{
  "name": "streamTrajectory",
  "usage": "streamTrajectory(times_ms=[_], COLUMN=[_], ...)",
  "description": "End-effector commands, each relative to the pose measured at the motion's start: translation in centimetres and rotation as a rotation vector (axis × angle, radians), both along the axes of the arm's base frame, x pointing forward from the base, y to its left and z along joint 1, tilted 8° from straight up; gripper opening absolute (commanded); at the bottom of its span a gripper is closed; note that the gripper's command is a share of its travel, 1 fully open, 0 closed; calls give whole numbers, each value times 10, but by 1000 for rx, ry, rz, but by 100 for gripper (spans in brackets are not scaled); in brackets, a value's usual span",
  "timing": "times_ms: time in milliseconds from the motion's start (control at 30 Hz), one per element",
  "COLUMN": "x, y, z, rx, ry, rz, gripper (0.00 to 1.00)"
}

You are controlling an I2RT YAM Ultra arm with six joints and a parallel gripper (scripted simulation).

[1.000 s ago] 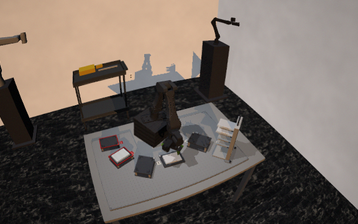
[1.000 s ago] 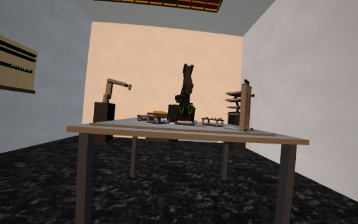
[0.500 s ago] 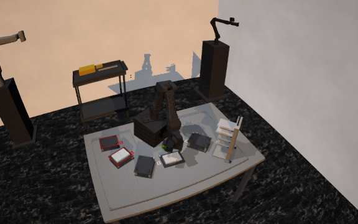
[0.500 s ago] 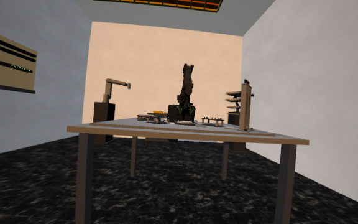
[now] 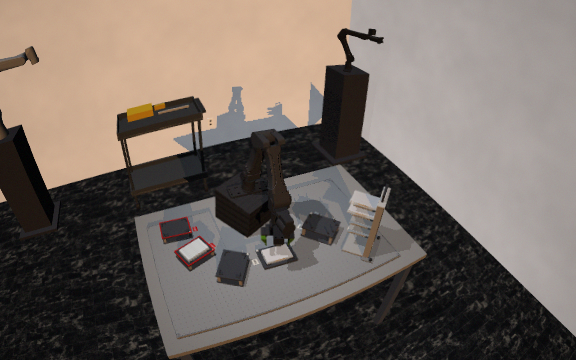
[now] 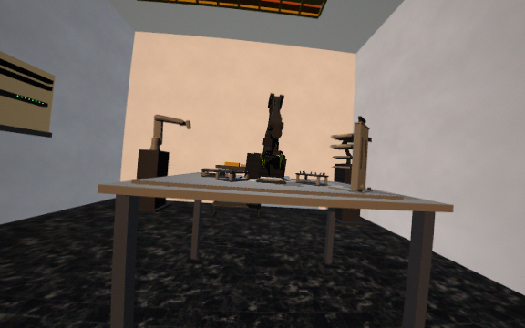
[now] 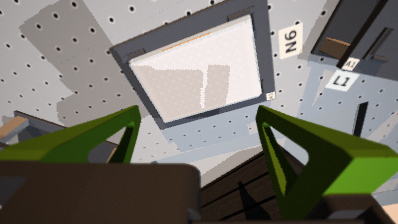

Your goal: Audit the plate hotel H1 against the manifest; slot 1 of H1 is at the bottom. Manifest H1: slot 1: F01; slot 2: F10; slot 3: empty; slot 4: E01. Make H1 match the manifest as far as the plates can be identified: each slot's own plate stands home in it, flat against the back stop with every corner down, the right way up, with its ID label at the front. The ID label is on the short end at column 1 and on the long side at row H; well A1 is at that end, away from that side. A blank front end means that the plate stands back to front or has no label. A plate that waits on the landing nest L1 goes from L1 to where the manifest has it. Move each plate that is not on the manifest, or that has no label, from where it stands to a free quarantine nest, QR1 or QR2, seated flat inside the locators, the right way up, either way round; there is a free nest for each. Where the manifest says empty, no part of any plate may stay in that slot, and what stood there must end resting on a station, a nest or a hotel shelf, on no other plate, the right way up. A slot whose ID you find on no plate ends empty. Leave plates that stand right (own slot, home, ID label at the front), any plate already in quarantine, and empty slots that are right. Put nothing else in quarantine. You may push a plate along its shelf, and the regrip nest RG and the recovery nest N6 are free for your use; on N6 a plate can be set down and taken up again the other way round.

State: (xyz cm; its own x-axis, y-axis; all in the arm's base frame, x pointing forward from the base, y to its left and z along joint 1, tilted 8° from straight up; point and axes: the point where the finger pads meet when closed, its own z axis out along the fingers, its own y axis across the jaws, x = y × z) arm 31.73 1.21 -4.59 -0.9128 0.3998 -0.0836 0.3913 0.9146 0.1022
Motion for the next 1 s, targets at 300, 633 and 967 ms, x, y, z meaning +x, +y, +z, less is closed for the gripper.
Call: streamTrajectory(times_ms=[300, 633, 967], x=[2, 2, 2], y=[-1, -1, -1], z=[3, 3, 3], rx=[-34, -54, -78], ry=[-25, -35, -46], rz=[241, 399, 597], gripper=[100, 100, 100])
